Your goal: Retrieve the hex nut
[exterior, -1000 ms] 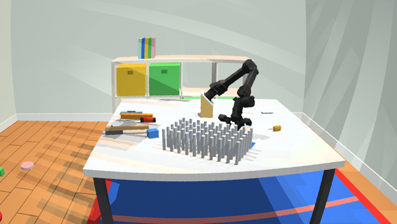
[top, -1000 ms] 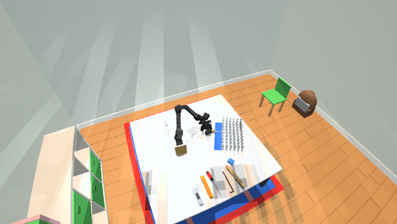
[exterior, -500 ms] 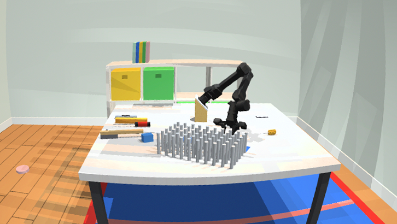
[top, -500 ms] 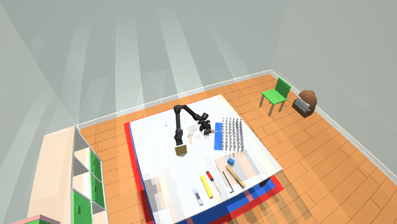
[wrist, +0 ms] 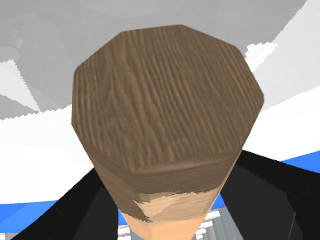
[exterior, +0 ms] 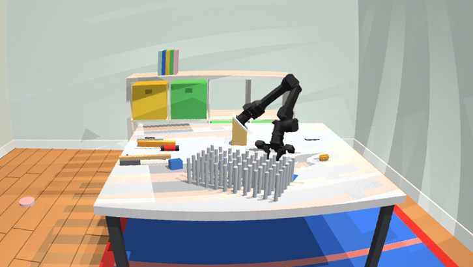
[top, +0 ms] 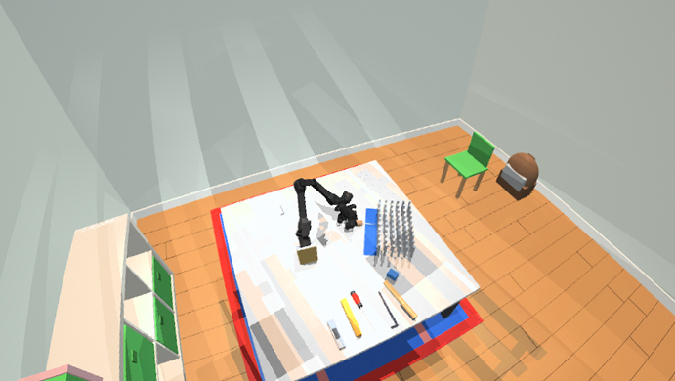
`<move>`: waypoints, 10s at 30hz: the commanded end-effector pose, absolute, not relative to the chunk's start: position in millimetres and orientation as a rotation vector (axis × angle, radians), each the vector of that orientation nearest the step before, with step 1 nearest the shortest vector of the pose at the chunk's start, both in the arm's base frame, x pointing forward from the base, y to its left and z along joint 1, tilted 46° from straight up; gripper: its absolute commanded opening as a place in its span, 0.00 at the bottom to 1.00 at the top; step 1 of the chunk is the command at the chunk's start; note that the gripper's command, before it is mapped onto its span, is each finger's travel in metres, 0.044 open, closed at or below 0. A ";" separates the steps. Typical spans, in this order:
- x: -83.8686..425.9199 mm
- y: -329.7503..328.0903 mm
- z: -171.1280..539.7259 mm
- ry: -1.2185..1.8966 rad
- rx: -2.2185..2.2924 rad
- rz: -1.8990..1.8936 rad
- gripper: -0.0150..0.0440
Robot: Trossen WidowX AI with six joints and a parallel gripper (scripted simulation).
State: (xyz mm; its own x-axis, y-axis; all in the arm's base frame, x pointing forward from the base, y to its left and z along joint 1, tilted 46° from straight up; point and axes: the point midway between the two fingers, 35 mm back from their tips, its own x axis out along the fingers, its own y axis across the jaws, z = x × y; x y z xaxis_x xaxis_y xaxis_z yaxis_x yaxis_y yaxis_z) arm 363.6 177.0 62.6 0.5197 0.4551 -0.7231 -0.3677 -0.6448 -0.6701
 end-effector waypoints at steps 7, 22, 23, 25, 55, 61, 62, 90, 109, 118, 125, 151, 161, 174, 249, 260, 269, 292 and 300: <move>355.4 177.3 63.6 -0.061 -1.912 1.225 0.25; 345.8 180.0 66.3 -0.061 -1.911 1.225 0.25; 345.2 180.2 66.5 -0.061 -1.911 1.225 0.25; 343.9 180.5 66.9 -0.061 -1.911 1.225 0.25; 324.6 185.9 72.4 -0.061 -1.910 1.226 0.25; 320.7 187.0 73.5 -0.061 -1.910 1.226 0.25; 320.0 187.2 73.7 -0.061 -1.910 1.226 0.25; 301.8 192.3 79.0 -0.061 -1.909 1.227 0.25; 289.4 195.8 82.6 -0.061 -1.908 1.227 0.25; 286.6 195.7 84.4 -0.061 -1.908 1.227 0.25; 288.2 192.0 88.5 -0.062 -1.909 1.227 0.25; 265.7 184.9 107.4 -0.064 -1.909 1.226 0.25; 253.7 177.2 118.0 -0.056 -1.909 1.232 0.25; 266.9 133.8 163.9 -0.057 -1.918 1.239 0.25; 125.0 207.3 243.7 -0.632 -2.427 1.171 0.25; 98.3 211.1 256.1 -0.781 -2.469 1.105 0.25; 77.6 211.1 266.7 -0.905 -2.484 1.044 0.25; 32.2 201.1 294.3 -1.215 -2.446 0.877 0.25; 19.4 195.1 303.9 -1.317 -2.408 0.821 0.25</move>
